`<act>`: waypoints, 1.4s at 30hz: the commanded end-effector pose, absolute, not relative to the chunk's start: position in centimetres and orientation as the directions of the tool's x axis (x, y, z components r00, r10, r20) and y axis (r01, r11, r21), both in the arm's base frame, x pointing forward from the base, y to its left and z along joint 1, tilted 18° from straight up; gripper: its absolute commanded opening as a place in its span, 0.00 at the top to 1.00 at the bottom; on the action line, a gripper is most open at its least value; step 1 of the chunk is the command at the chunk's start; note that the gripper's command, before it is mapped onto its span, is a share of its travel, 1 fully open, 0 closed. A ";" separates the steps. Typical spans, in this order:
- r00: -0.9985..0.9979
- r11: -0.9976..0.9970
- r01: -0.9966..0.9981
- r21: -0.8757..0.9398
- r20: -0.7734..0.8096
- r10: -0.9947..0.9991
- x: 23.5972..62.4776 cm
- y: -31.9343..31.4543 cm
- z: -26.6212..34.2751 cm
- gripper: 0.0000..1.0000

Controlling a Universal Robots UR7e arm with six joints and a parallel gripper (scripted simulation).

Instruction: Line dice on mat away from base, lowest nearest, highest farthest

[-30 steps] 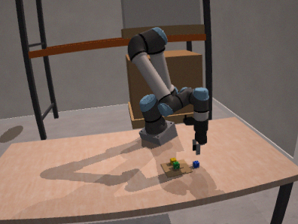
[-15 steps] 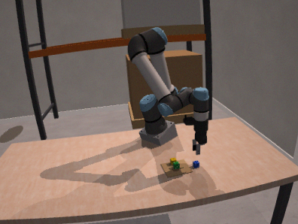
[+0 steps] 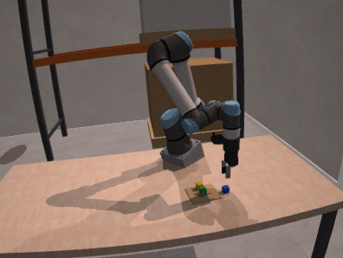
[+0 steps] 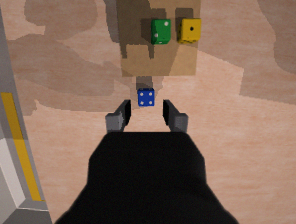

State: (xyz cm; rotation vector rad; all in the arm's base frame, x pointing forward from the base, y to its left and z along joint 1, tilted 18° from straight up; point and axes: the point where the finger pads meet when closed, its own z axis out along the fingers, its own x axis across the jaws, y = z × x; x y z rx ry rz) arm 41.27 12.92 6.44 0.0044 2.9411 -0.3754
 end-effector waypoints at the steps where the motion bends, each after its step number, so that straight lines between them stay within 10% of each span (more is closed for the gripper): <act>1: -0.984 0.968 0.024 -0.249 -0.176 -0.020 41.3 12.9 6.5 0.13; 42: -0.985 0.968 0.001 -0.252 -0.170 -0.043 42.1 11.8 2.3 0.13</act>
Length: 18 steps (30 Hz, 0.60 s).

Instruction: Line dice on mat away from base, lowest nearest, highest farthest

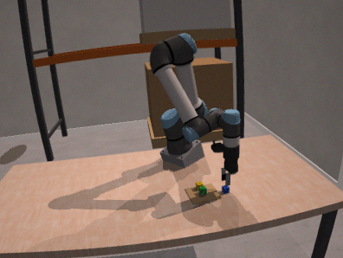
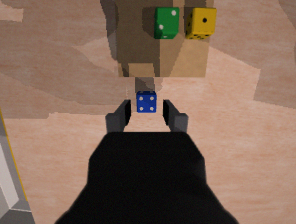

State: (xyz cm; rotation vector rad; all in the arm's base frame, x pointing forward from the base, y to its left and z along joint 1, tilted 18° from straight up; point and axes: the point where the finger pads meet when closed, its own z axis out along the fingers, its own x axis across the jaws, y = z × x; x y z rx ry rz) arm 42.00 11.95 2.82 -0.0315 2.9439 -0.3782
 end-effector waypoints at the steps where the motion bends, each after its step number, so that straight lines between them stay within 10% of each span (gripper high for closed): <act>1: -0.985 0.968 0.001 -0.252 -0.170 -0.043 42.2 11.8 2.2 0.13; 18: -0.985 0.968 0.001 -0.252 -0.170 -0.043 42.3 11.6 1.5 0.13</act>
